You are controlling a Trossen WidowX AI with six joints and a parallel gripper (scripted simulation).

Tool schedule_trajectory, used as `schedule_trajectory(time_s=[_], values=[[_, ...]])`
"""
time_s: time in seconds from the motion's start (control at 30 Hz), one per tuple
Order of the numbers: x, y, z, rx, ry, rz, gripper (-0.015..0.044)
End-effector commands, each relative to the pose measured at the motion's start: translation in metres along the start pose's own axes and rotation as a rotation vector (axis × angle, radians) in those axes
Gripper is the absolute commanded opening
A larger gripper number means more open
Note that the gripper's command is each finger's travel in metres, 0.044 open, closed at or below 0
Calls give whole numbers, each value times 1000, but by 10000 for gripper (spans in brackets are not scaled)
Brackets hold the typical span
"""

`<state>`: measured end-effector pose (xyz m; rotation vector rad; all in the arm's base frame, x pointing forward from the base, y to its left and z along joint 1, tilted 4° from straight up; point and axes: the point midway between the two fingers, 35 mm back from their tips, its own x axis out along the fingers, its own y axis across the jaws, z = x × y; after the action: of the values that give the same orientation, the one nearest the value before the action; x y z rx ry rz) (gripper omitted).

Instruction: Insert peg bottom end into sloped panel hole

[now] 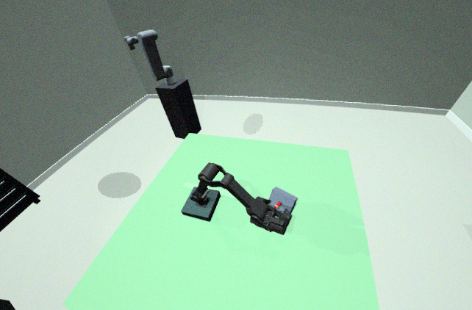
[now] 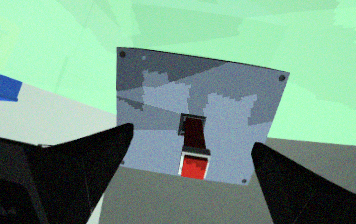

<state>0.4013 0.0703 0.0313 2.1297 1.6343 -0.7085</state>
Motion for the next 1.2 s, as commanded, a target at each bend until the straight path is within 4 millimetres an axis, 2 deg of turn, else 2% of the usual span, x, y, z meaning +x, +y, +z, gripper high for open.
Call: schedule_trajectory(time_s=[0.0, 1.17], values=[[-7, 2, 0, -6, -1, 4, 440], [-70, 5, 5, 2, -6, 3, 440]])
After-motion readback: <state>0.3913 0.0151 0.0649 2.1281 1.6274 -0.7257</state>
